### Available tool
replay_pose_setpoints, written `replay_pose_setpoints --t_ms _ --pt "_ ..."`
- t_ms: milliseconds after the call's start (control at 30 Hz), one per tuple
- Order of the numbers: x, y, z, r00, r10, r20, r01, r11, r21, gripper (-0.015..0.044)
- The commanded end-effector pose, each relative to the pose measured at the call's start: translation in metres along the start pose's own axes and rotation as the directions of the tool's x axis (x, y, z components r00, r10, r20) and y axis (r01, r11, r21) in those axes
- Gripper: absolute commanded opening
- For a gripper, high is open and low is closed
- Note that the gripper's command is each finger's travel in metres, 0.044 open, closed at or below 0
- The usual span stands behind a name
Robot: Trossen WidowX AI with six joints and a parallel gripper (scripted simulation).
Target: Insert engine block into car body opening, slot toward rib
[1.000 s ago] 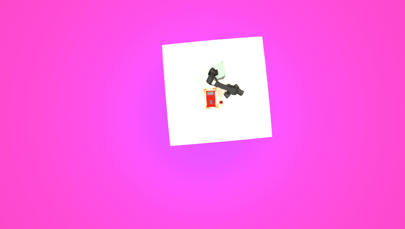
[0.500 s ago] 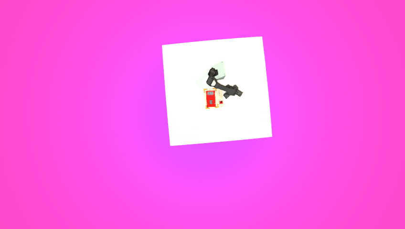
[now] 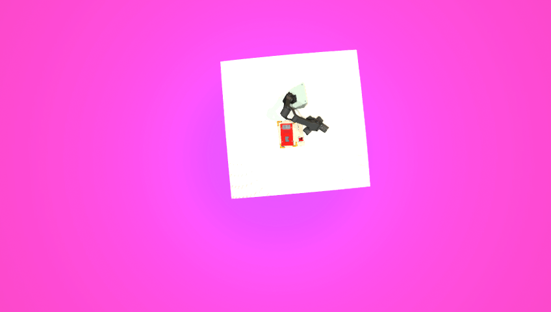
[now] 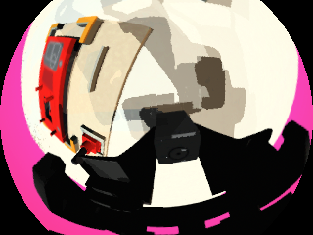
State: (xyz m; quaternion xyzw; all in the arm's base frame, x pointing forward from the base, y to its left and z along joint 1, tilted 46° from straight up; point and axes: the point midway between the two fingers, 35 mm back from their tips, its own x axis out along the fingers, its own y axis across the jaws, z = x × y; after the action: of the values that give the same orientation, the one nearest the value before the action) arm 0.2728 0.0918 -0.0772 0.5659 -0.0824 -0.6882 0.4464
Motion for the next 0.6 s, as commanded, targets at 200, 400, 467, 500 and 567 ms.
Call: replay_pose_setpoints --t_ms 200,400,467,500,567 --pt "0.0183 0.0002 0.0014 1.000 0.006 0.003 -0.006 1.000 -0.007 0.0000" --pt "0.0119 -0.0008 -0.0023 1.000 0.004 -0.015 -0.004 1.000 -0.002 0.0026" --pt "0.0119 -0.0008 -0.0023 1.000 0.004 -0.015 -0.004 1.000 -0.002 0.0079" --pt "0.0119 -0.0008 -0.0023 1.000 0.004 -0.015 -0.004 1.000 -0.002 0.0105" --pt "0.0119 -0.0008 -0.0023 1.000 0.004 -0.015 -0.004 1.000 -0.002 0.0157"
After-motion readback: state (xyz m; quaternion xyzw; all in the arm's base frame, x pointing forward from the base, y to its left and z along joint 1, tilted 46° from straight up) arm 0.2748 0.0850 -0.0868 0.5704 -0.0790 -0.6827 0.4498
